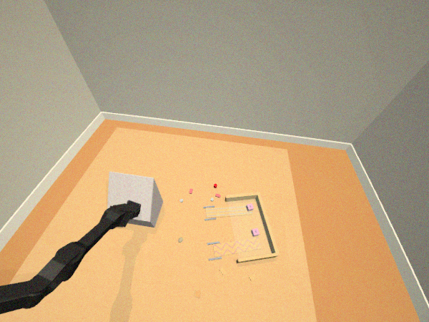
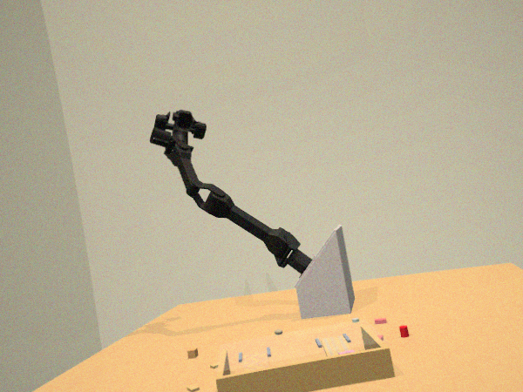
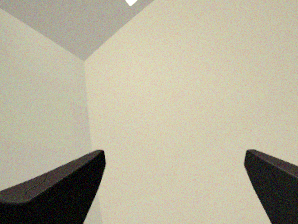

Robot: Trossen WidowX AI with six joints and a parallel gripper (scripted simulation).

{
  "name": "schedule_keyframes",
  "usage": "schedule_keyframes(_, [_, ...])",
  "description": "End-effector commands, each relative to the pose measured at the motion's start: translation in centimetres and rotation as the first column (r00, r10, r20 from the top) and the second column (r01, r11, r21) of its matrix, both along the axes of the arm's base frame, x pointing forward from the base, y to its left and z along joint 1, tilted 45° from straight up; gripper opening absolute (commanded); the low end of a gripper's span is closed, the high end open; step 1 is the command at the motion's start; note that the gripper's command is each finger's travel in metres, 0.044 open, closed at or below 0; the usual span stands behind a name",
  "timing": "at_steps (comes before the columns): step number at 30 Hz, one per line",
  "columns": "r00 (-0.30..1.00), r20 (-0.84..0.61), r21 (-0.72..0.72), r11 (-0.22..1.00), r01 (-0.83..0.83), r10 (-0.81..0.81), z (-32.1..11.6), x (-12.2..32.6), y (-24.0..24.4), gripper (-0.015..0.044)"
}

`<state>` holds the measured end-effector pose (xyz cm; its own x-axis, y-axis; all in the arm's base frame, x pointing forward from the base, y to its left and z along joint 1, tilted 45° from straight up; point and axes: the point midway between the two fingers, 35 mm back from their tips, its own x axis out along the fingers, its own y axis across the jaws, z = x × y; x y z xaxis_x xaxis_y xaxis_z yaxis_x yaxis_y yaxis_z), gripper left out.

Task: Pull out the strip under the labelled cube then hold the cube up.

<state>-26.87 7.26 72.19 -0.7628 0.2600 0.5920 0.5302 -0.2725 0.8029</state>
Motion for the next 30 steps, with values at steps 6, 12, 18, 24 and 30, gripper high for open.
schedule_keyframes(6, [0.989, 0.062, 0.015, 0.991, 0.136, -0.136, -1.8, -1.4, 3.4, 0.0400])
schedule_keyframes(12, [0.900, 0.191, 0.070, 0.920, 0.386, -0.392, -6.0, -2.8, 10.7, 0.0400])
schedule_keyframes(18, [0.729, 0.325, 0.162, 0.795, 0.584, -0.602, -11.0, -2.1, 18.3, 0.0400])
schedule_keyframes(24, [0.493, 0.435, 0.264, 0.630, 0.730, -0.754, -16.1, 1.0, 25.6, 0.0400])
schedule_keyframes(30, [0.215, 0.522, 0.374, 0.448, 0.812, -0.826, -21.5, 6.3, 31.9, 0.0400])
